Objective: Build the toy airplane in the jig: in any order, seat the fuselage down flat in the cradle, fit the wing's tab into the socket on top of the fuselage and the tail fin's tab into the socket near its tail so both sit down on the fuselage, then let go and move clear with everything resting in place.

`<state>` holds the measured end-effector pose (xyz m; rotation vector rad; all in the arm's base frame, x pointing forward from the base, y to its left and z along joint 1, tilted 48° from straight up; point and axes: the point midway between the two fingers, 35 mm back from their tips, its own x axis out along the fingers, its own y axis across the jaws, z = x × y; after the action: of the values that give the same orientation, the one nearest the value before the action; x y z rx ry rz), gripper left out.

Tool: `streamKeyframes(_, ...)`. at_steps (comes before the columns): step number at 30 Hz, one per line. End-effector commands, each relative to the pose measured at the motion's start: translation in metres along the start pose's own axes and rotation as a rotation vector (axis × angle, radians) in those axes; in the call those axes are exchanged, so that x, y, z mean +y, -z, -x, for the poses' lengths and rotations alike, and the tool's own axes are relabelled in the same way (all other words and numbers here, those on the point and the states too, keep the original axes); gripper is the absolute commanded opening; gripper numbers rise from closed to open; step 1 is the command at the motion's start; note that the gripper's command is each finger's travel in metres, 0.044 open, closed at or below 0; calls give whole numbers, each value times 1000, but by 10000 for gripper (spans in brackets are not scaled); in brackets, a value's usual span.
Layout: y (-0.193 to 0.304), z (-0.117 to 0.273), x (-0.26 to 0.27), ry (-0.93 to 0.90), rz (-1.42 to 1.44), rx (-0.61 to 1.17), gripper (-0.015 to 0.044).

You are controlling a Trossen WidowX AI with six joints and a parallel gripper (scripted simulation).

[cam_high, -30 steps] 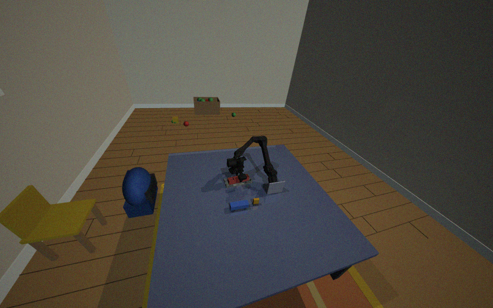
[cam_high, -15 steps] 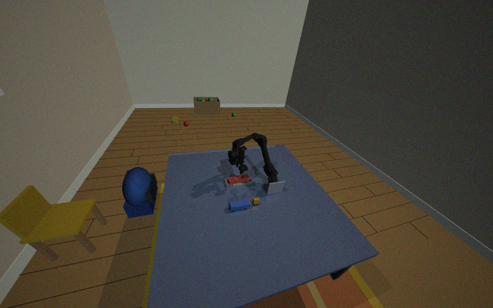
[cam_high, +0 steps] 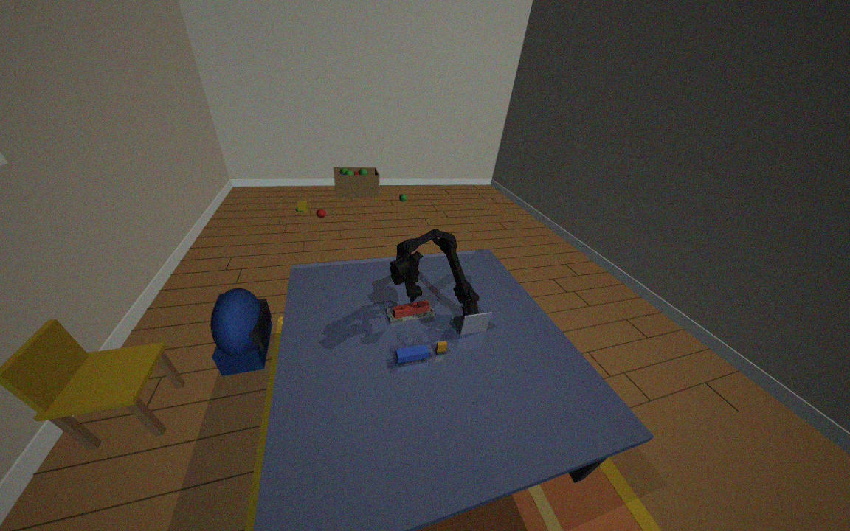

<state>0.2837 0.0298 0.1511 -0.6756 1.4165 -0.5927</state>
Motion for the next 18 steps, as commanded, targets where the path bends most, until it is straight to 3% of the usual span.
streamKeyframes(1,-19,2,49,-7,11,4,440)
streamKeyframes(12,-33,-13,226,-7,4,7,440)
streamKeyframes(18,-33,-14,237,-3,5,4,440)
